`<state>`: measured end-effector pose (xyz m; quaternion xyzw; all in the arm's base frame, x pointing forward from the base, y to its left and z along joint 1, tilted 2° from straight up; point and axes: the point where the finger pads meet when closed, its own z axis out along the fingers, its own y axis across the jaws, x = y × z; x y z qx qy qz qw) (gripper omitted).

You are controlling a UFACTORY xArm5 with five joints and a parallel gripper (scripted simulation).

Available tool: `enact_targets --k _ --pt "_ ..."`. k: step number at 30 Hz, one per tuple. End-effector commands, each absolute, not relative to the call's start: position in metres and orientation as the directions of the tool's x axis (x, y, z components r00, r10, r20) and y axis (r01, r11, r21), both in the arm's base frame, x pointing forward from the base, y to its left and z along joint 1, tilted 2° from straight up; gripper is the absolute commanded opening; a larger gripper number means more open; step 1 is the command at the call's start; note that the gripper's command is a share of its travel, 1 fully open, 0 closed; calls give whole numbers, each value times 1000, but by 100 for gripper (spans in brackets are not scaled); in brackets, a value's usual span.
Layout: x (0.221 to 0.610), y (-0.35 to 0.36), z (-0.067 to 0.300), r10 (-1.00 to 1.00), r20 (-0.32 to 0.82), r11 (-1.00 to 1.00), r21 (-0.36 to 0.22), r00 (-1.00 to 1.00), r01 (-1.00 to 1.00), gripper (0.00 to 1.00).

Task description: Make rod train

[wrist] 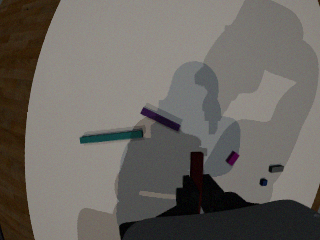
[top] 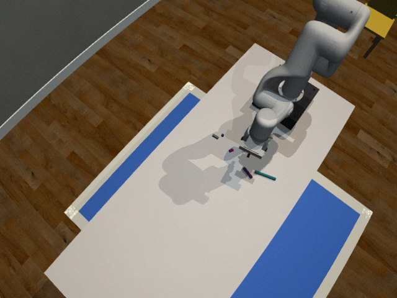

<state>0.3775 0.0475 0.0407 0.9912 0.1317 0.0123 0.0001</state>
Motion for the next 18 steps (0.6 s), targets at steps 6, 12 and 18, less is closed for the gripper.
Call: enact_targets --k 6,12,18 --pt "416 0 45 -93 30 -996 -3 995 -93 4" --pt "439 -39 45 -344 29 -939 -8 938 -344 4" --pt "444 -50 45 -405 29 -914 -9 914 -405 4"
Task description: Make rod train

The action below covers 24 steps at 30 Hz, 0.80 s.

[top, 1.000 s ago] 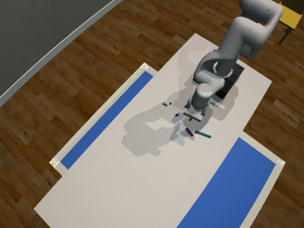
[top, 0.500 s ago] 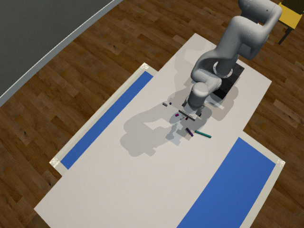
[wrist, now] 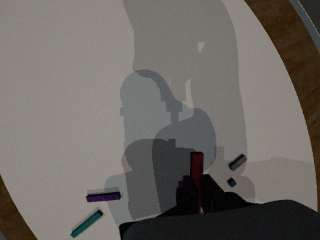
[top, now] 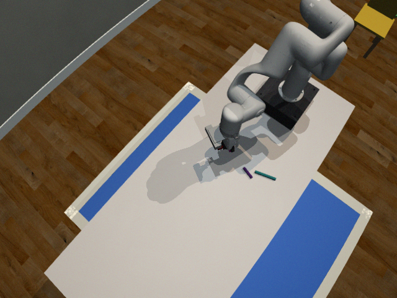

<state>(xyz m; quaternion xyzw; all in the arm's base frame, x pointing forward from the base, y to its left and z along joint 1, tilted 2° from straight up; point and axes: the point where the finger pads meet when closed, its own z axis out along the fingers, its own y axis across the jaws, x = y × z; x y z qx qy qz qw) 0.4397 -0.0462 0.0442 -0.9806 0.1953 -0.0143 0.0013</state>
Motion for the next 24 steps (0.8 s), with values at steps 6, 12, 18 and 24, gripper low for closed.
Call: enact_targets --k 6,12,18,24 --pt "444 -50 45 -405 29 -914 -9 914 -405 4" --pt "444 -50 45 -405 29 -914 -9 914 -405 4" --pt "444 -50 38 -406 28 -914 -9 914 -405 4" --pt "444 -50 18 -406 28 -914 -9 914 -405 4"
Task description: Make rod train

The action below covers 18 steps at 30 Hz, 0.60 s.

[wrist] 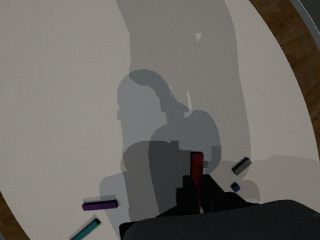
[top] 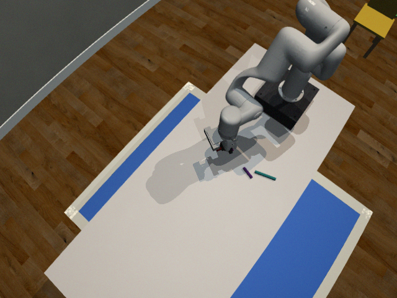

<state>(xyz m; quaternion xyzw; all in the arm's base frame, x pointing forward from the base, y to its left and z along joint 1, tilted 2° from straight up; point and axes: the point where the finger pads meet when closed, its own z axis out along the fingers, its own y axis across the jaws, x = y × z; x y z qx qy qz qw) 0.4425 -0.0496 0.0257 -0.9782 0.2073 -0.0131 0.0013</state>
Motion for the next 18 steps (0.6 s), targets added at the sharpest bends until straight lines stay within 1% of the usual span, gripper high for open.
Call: enact_targets --k 1,4,6,13,18 --pt "445 -50 13 -406 28 -914 -9 914 -405 4" --pt "445 -50 0 -406 28 -914 -9 914 -405 4" --pt "445 -50 0 -406 28 -914 -9 914 -405 4" --pt "446 -50 -28 -406 28 -914 -9 914 -405 4" --pt "447 -50 -39 -406 28 -914 -9 914 -405 4"
